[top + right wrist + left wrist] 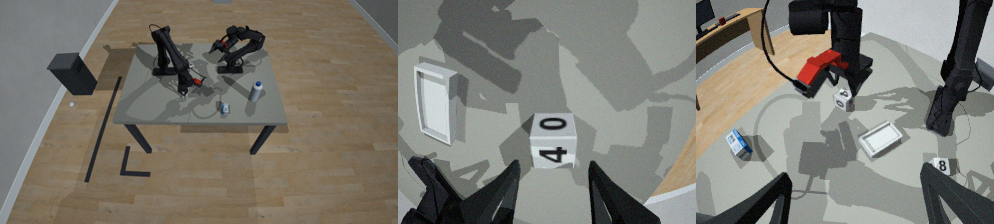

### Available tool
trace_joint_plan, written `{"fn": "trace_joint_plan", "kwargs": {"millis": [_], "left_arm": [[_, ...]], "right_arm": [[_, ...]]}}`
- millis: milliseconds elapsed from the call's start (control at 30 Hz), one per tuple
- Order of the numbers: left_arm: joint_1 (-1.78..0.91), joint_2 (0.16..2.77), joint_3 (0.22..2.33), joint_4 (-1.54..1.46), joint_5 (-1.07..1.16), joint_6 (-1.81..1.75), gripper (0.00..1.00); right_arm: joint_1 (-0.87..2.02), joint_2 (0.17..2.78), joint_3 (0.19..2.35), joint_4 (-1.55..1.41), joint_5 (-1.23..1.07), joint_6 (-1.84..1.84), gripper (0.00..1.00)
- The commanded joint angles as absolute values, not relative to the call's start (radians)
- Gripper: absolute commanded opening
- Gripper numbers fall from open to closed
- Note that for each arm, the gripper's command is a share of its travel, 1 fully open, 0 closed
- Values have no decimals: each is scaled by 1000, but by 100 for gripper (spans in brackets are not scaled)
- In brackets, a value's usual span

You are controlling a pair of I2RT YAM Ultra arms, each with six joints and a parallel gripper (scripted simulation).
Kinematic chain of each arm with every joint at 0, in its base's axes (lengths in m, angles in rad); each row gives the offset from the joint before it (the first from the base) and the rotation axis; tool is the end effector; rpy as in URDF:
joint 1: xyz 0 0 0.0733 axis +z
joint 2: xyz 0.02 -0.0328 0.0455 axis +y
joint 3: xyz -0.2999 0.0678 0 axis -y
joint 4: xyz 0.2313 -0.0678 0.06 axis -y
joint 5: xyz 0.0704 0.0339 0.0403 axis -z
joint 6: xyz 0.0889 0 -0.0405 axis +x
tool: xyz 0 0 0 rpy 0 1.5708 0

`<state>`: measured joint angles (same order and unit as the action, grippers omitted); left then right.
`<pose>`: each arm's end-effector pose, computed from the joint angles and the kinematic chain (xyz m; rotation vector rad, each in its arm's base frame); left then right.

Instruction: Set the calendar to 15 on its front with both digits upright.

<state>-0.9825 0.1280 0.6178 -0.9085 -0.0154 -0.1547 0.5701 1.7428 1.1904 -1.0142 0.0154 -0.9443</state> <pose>0.0264 -0.0351 0.2539 0.8198 1.8920 -0.7078 0.2529 0.1618 0.1847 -2.1570 2.2822 -0.0250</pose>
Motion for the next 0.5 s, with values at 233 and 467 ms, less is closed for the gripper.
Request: {"fn": "trace_joint_plan", "kwargs": {"millis": [233, 467], "left_arm": [[-972, 133, 624, -901, -9, -148, 100], [-972, 133, 624, -901, -9, -148, 100]], "right_arm": [[579, 1770, 1147, -941, 0, -947, 64], [579, 1782, 1129, -911, 0, -947, 64]]}}
